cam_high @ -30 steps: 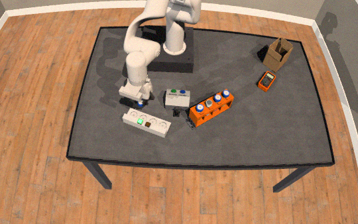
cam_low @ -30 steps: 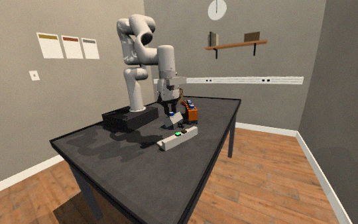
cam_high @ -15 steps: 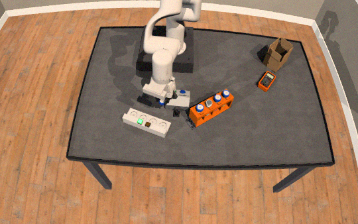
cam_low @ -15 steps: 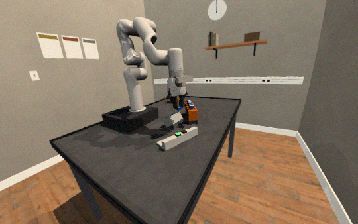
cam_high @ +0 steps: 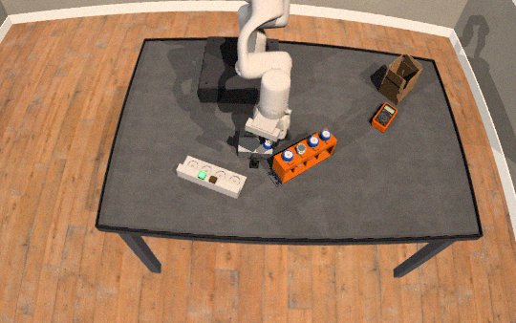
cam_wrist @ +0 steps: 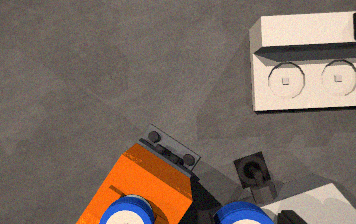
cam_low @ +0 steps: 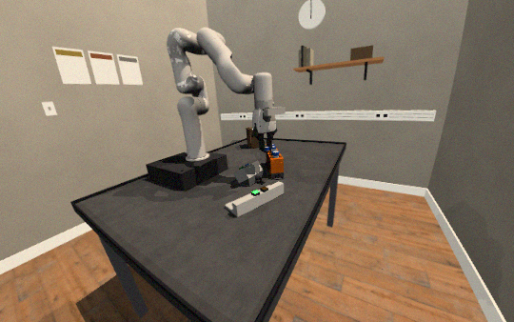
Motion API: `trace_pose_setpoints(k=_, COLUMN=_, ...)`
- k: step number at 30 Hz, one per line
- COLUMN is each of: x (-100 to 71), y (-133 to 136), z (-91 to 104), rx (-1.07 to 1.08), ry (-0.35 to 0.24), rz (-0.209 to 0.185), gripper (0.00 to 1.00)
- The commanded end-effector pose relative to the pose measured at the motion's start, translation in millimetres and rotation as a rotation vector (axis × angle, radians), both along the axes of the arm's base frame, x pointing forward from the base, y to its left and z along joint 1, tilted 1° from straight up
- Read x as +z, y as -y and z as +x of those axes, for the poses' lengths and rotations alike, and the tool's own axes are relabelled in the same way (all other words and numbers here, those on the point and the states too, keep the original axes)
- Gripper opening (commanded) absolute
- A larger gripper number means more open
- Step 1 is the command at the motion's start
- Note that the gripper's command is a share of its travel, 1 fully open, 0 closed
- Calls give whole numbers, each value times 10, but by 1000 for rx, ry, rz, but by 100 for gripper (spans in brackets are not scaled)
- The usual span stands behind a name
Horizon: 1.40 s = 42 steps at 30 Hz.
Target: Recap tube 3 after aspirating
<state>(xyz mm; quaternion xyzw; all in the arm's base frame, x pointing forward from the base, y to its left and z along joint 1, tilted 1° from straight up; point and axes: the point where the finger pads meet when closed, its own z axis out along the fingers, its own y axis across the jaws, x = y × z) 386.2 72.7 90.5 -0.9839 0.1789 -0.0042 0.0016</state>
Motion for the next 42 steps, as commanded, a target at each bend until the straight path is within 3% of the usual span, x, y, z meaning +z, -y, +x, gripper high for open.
trace_pose_setpoints(k=1, x=13, y=-351, z=-29, rx=-3, ry=4, rz=-2, gripper=0)
trace_pose_setpoints(k=4, x=12, y=-588, z=-63, rx=-3, ry=4, rz=-1, gripper=0)
trace_pose_setpoints(k=6, x=12, y=-588, z=-63, rx=-3, ry=4, rz=-1, gripper=0)
trace_pose_setpoints(k=12, x=11, y=-1084, z=-136, rx=-3, ry=4, rz=-1, gripper=0)
trace_pose_setpoints(k=23, x=11, y=-1085, z=-136, rx=-3, ry=4, rz=-1, gripper=0)
trace_pose_setpoints(k=31, x=-229, y=-1085, z=-133, rx=-3, ry=4, rz=-1, gripper=0)
trace_pose_setpoints(k=42, x=-240, y=-1085, z=-133, rx=-3, ry=4, rz=-1, gripper=0)
